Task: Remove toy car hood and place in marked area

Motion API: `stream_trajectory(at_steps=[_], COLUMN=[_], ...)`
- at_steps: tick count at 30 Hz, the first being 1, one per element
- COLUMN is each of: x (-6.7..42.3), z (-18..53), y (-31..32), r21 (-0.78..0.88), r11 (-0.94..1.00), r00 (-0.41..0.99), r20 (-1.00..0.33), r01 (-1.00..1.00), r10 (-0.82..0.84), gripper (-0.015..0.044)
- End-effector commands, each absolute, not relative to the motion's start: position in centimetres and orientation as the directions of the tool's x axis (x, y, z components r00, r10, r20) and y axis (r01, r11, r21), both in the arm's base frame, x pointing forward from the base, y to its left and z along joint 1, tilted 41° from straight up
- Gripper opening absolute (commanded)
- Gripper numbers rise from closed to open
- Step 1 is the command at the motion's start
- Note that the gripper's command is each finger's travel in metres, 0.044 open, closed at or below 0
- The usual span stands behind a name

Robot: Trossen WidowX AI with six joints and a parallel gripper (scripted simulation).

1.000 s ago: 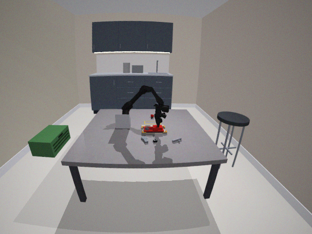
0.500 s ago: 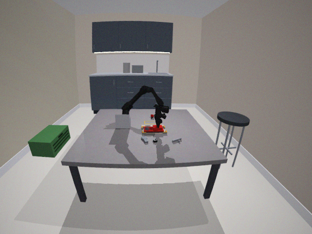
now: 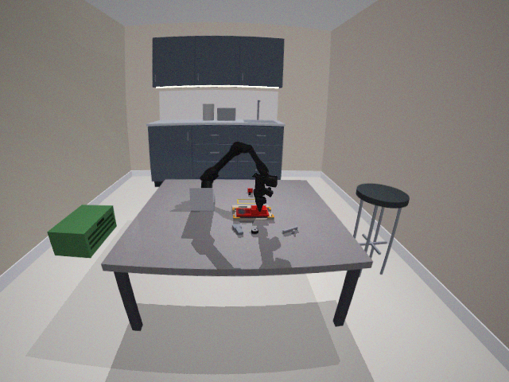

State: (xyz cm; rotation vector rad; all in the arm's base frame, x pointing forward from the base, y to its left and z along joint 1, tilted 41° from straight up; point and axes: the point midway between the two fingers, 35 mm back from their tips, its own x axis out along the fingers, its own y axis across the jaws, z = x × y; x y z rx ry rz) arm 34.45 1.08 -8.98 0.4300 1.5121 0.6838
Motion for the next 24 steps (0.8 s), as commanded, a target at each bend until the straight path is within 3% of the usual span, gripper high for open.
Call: stream_trajectory(at_steps=[1, 21, 24], x=[34.3, 34.21, 34.36], z=[-9.2, -9.93, -9.75], y=[1.38, 2.02, 1.76], r21=[0.654, 0.654, 0.651], r11=[0.744, 0.744, 0.746], r00=[-0.074, -0.075, -0.071], r20=[-0.756, -0.756, -0.758], r01=[-0.138, -0.138, -0.142], r10=[0.65, 0.651, 0.648], gripper=[0.044, 0.044, 0.0361])
